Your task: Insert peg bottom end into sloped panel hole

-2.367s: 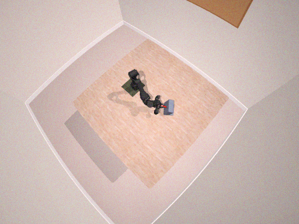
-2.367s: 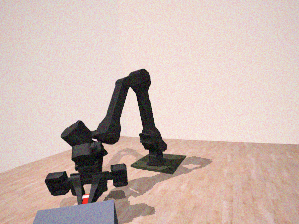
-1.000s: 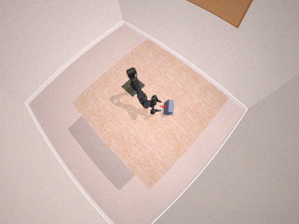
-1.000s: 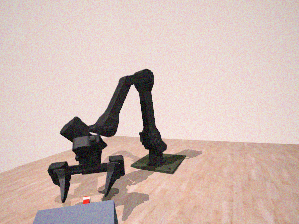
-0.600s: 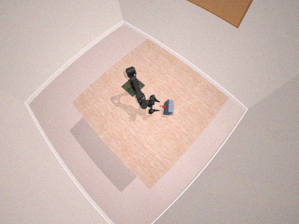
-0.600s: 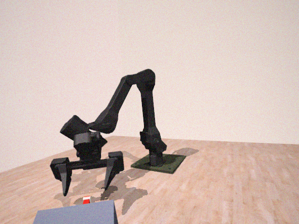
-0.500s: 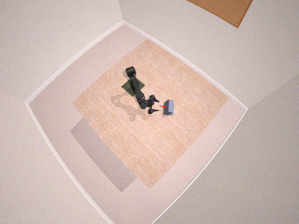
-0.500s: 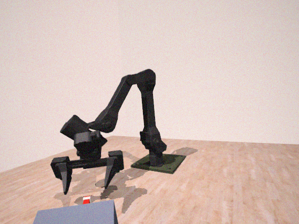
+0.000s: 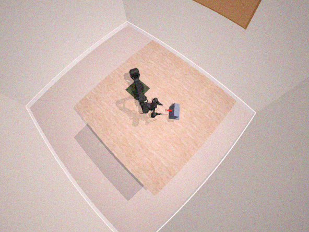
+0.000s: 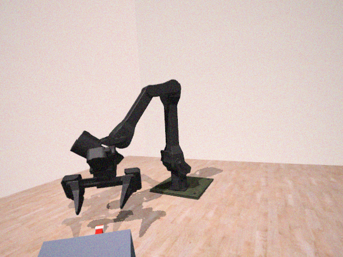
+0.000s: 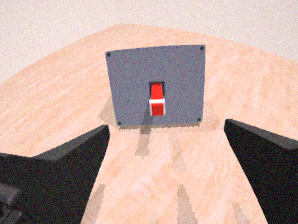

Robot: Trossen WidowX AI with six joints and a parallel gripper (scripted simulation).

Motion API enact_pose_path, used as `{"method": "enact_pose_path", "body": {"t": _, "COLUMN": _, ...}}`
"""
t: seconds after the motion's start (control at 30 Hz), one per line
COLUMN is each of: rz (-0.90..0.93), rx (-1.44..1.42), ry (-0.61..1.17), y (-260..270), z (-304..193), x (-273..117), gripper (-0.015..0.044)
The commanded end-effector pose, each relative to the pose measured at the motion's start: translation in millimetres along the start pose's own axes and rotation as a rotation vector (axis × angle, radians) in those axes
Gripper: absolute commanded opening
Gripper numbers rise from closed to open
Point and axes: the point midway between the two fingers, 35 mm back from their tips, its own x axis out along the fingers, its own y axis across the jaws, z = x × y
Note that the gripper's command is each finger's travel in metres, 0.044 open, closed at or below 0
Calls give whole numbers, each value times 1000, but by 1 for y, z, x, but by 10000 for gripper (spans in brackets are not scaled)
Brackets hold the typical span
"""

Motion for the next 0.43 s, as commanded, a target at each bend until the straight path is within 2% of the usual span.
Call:
{"method": "enact_pose_path", "body": {"t": 0.0, "rz": -2, "rx": -5, "ry": -6, "y": -1, "z": 1, "x": -6, "gripper": 440}}
{"method": "enact_pose_path", "body": {"t": 0.4, "rz": -4, "rx": -4, "ry": -9, "y": -1, "z": 6, "x": -18, "gripper": 440}}
